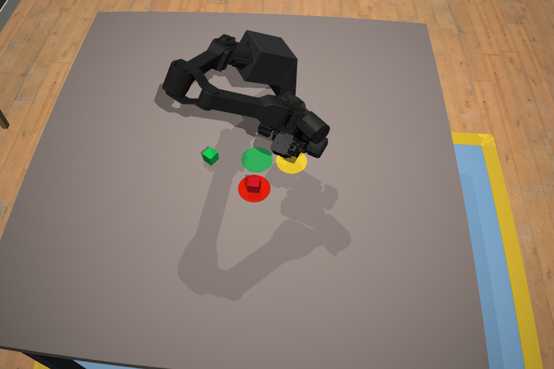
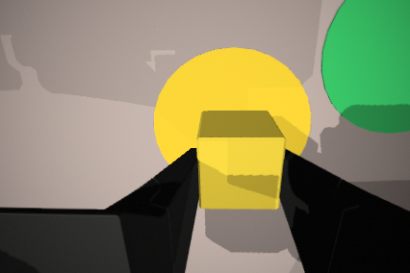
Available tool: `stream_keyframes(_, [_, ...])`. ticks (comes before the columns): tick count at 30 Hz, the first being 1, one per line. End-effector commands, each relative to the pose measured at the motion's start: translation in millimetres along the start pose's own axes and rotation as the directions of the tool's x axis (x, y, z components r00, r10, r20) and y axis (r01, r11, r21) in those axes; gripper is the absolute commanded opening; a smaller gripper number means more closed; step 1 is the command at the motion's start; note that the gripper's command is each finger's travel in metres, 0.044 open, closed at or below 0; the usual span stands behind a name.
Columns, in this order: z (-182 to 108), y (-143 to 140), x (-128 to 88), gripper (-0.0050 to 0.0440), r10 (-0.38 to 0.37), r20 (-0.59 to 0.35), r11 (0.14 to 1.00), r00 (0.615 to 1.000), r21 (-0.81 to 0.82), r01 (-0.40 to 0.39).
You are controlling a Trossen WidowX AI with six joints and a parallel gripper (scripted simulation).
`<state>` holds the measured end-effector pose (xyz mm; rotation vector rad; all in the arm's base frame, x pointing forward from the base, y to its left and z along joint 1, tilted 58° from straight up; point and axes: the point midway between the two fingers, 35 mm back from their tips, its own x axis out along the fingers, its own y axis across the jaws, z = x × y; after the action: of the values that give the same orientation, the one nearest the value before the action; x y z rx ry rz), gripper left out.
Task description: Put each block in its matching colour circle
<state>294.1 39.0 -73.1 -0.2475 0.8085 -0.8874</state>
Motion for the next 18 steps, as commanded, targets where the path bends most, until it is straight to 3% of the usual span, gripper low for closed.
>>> stream_keyframes(1, [-0.2, -0.3, 4.3, 0.0105, -0.001, 0.002, 1.000, 1.000, -0.003, 0.001])
stream_keyframes(10, [-0.7, -0.5, 19.2, 0.0105, -0.001, 0.001, 1.000, 1.000, -0.005, 0.001])
stream_keyframes(18, [2.1, 1.5, 11.7, 0.0105, 0.007, 0.003, 1.000, 1.000, 0.005, -0.007])
